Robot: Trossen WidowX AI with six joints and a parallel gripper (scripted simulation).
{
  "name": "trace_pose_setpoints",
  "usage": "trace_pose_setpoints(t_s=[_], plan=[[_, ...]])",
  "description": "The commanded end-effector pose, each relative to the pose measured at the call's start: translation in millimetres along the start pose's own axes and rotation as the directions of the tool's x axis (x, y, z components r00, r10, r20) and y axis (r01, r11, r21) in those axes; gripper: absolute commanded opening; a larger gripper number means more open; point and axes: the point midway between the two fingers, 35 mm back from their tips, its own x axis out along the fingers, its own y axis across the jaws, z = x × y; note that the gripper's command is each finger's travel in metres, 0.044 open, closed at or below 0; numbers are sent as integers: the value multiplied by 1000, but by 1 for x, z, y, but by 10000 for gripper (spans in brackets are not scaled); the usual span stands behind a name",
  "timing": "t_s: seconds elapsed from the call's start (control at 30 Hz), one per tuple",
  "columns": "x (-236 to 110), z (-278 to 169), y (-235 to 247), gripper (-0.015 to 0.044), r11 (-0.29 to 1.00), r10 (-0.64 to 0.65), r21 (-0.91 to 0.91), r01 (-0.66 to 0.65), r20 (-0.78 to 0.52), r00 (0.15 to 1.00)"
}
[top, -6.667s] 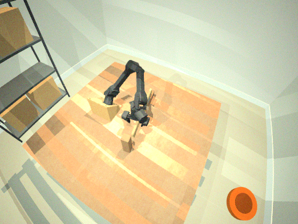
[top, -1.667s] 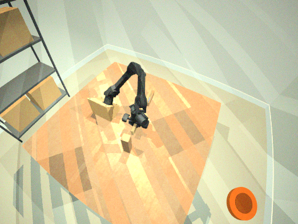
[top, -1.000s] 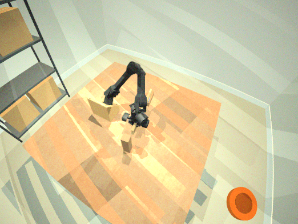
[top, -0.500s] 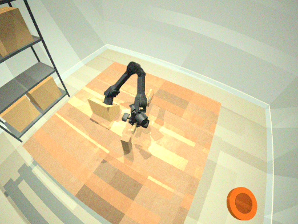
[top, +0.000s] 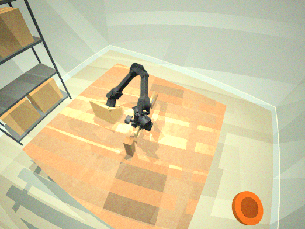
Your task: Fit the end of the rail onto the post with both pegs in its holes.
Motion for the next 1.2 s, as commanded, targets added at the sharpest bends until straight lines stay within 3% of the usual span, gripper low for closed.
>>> trace_pose_setpoints(t_s=[0.0, 1.17], plan=[[1, 0, 0, 0, 1000, -2, 0, 2, 0, 1000], [-2, -9, -1, 0, 1000, -2, -1, 2, -1, 1000]])
